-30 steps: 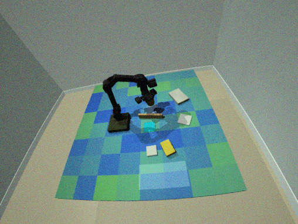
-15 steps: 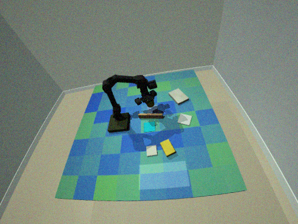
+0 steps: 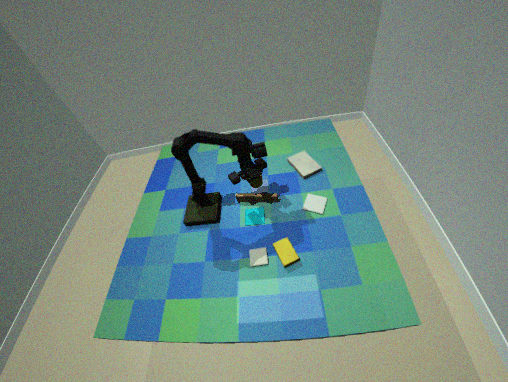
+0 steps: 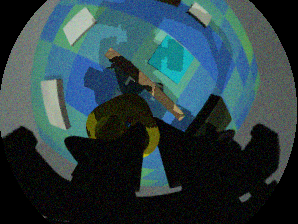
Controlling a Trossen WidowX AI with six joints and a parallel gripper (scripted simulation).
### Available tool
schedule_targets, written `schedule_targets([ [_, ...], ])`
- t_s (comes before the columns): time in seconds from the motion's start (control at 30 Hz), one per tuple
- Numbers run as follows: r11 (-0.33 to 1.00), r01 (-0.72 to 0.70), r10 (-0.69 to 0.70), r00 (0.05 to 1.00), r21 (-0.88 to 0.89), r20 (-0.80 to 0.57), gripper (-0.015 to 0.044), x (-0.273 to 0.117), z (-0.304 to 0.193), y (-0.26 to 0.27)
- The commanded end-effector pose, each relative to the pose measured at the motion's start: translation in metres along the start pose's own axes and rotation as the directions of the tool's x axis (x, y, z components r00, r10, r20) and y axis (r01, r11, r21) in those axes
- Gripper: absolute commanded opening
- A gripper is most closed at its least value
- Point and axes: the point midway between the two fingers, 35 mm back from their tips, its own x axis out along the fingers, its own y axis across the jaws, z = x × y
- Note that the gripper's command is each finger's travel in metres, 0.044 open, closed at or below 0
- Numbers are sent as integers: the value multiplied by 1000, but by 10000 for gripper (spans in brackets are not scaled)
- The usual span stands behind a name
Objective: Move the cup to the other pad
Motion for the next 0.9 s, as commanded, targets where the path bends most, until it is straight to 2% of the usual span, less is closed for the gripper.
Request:
schedule_targets([
  [0.0,1000,-7,7,1000,-2,7,0,-2,5,-5],
  [0.87,1000,-5,5,1000,-2,11,0,-2,46,-38],
])
